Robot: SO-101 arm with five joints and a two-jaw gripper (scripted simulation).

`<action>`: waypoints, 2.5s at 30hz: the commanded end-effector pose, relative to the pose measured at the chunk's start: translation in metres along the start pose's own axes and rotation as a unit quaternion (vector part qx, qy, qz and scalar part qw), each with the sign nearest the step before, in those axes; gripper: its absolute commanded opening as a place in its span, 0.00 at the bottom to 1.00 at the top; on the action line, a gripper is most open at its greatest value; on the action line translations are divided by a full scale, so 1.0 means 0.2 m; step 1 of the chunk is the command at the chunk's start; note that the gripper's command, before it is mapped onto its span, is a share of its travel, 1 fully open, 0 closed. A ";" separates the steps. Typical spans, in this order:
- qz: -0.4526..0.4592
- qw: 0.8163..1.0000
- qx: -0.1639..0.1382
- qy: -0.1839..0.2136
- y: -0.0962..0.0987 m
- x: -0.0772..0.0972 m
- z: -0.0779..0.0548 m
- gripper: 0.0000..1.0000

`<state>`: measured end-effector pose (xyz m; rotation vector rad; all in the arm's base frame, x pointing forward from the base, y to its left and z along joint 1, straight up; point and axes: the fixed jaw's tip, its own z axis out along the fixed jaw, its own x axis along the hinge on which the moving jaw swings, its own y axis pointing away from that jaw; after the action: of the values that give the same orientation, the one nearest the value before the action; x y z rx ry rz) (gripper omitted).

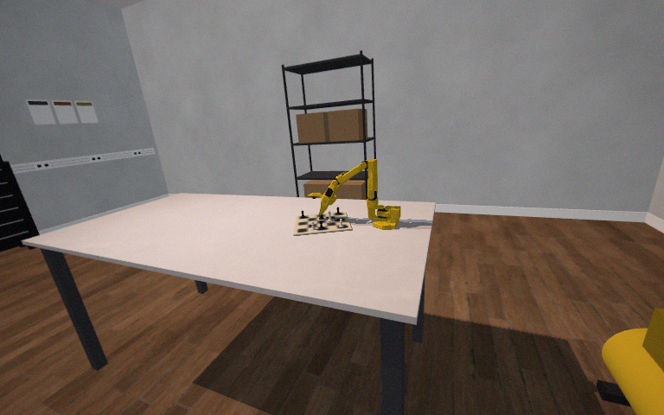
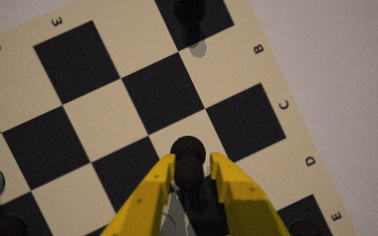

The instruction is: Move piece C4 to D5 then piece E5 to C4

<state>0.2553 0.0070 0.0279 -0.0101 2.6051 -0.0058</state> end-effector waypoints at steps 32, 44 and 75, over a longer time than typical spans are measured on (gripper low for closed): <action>0.005 1.000 0.001 -0.007 -0.01 -0.01 -0.01 0.00; 0.005 1.000 0.001 -0.007 -0.01 -0.01 -0.01 0.00; 0.005 1.000 0.003 -0.007 -0.02 -0.10 -0.17 0.00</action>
<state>0.2545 0.0050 0.0557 0.0001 2.6072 -0.0086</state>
